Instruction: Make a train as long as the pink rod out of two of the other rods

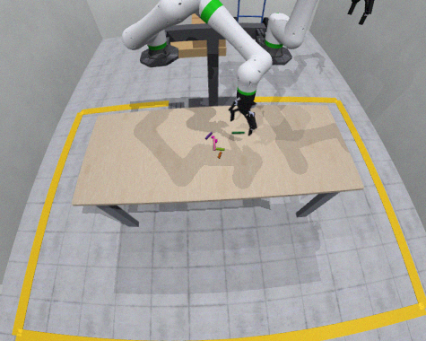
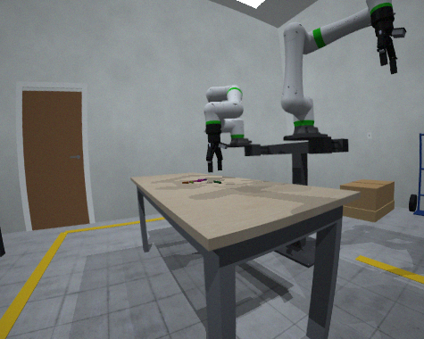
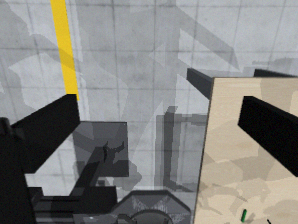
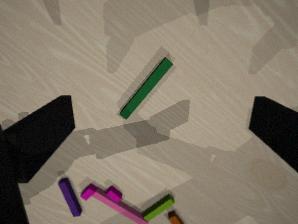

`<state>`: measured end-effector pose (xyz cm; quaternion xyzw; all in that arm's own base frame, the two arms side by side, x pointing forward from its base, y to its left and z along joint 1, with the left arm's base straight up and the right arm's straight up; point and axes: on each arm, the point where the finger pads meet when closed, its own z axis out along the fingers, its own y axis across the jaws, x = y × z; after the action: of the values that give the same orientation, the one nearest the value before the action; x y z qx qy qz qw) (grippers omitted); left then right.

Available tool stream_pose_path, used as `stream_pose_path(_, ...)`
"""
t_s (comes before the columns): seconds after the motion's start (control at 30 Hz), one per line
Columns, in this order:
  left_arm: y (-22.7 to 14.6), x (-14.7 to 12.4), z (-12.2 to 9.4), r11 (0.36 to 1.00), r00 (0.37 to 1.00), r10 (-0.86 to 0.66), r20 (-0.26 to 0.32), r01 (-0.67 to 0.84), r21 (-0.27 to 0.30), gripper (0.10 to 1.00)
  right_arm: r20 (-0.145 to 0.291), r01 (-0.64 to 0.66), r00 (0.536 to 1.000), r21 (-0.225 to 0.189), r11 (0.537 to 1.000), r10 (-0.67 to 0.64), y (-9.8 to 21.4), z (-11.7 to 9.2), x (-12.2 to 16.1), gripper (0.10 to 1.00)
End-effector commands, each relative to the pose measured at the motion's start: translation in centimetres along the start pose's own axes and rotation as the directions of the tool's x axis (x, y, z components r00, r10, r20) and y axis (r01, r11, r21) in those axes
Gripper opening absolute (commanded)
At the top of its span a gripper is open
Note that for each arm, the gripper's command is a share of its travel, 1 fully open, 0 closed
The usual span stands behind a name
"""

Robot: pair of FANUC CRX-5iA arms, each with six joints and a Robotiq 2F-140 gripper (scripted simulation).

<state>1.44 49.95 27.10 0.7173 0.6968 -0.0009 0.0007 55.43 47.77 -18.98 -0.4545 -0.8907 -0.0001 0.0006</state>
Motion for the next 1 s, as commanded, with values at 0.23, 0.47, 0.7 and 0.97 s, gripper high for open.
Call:
stream_pose_path(0.23, 0.0, 0.0, -0.1, 1.000, 1.000, 0.000, -0.002, 0.000, 0.000, 1.000, 0.000, -0.425, 0.905, -0.003, 0.905, 0.425, 1.1, -0.5, -3.2, 1.000)
stream_pose_path(0.47, 0.0, 0.0, -0.1, 1.000, 1.000, 0.000, -0.002, 0.000, 0.000, 1.000, -0.001, -0.639, 0.769, -0.003, 0.769, 0.639, 1.5, -0.7, -5.1, 1.000)
stream_pose_path(0.7, 0.0, 0.0, -0.1, 1.000, 1.000, 0.000, -0.002, 0.000, 0.000, 1.000, -0.002, -0.818, 0.576, -0.003, 0.576, 0.818, 1.9, -1.0, -7.1, 1.000)
stream_pose_path(0.97, 0.0, 0.0, -0.1, 1.000, 1.000, 0.000, -0.002, 0.000, 0.000, 1.000, -0.002, -0.929, 0.370, -0.002, 0.370, 0.929, 2.3, -1.2, -8.8, 1.000)
